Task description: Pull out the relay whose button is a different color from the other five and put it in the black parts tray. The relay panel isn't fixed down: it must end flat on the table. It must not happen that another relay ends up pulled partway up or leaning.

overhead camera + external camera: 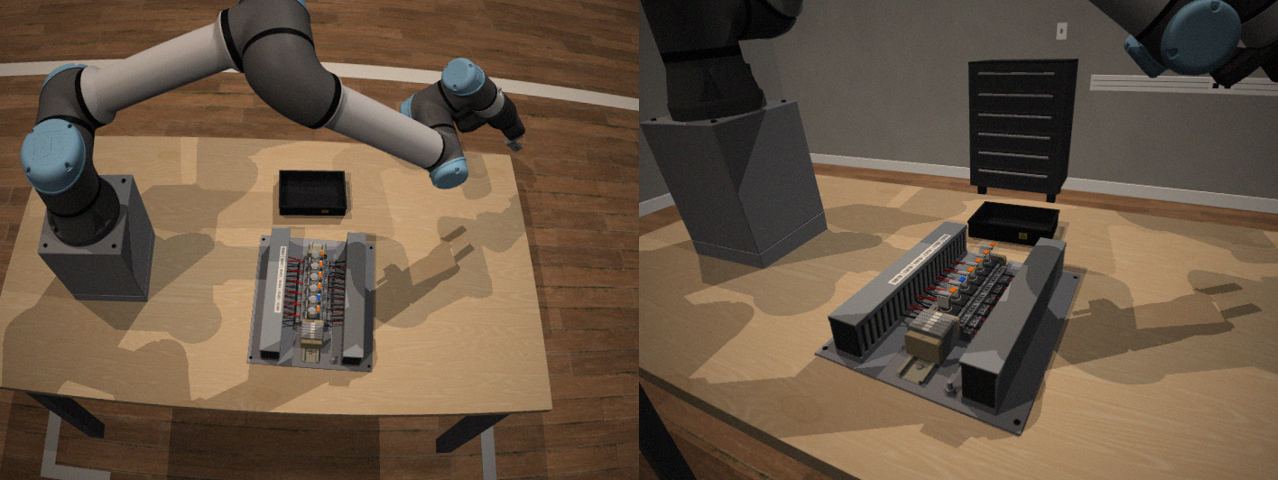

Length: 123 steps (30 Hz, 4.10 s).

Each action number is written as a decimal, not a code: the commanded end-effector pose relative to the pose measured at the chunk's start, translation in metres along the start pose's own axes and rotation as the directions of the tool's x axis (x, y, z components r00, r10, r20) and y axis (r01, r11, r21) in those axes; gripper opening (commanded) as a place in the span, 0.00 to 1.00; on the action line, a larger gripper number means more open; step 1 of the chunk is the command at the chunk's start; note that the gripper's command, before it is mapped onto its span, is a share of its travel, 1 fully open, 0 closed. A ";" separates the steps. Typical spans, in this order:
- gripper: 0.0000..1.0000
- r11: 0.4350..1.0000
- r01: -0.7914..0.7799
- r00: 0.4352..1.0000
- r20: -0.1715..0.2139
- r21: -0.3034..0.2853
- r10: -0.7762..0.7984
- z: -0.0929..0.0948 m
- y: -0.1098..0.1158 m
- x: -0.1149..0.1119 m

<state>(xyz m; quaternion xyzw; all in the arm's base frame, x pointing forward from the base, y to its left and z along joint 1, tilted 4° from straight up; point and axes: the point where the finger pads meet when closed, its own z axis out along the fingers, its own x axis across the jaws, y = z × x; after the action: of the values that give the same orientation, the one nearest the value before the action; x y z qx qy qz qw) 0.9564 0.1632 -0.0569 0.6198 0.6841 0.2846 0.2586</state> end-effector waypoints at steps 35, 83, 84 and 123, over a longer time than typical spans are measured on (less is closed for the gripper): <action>0.98 1.000 0.000 1.000 0.000 -0.003 0.000 -0.001 0.002 0.000; 0.98 1.000 0.004 1.000 0.001 -0.001 -0.004 -0.001 0.001 -0.001; 0.98 1.000 0.004 1.000 0.001 -0.001 -0.004 -0.001 0.001 -0.001; 0.98 0.994 0.092 0.996 0.014 0.052 -0.093 -0.011 -0.020 -0.022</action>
<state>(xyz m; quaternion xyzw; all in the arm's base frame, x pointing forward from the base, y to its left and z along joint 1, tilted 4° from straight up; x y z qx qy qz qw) 0.9405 0.1452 -0.0640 0.6013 0.7106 0.2568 0.2599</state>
